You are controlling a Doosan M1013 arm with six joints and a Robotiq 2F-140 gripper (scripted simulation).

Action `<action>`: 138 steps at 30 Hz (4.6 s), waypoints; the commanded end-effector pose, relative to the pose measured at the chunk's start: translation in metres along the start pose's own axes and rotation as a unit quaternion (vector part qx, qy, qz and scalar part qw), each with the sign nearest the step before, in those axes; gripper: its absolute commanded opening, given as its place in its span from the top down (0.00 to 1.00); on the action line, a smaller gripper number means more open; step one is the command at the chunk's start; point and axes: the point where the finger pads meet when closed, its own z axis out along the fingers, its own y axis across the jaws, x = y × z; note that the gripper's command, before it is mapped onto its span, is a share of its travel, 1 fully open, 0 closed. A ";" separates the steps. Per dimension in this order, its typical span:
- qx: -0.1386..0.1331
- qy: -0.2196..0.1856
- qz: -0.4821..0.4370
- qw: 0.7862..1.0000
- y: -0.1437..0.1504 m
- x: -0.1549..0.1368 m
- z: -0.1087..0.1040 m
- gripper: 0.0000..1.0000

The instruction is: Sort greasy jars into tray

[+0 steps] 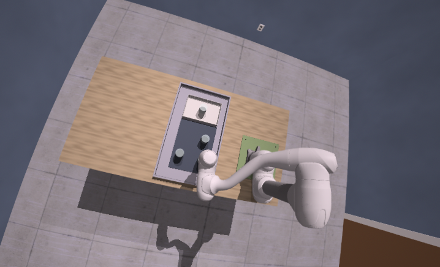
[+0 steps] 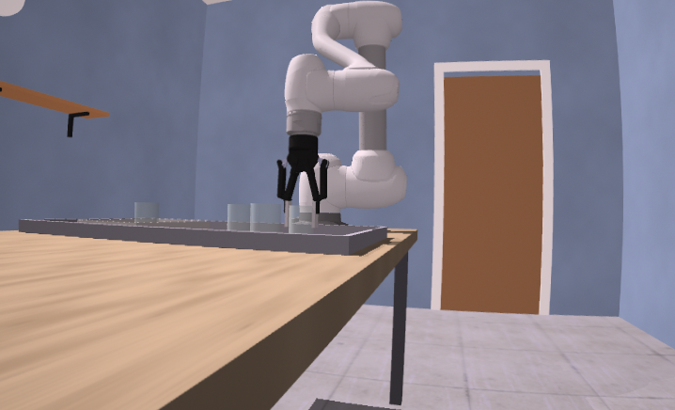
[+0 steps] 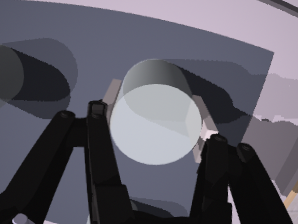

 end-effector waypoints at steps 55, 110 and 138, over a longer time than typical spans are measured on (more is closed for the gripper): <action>0.001 0.003 0.003 1.000 0.000 0.004 -0.038 1.00; 0.001 0.003 0.003 1.000 -0.034 -0.011 -0.132 1.00; 0.001 0.003 0.003 1.000 -0.107 -0.043 -0.132 1.00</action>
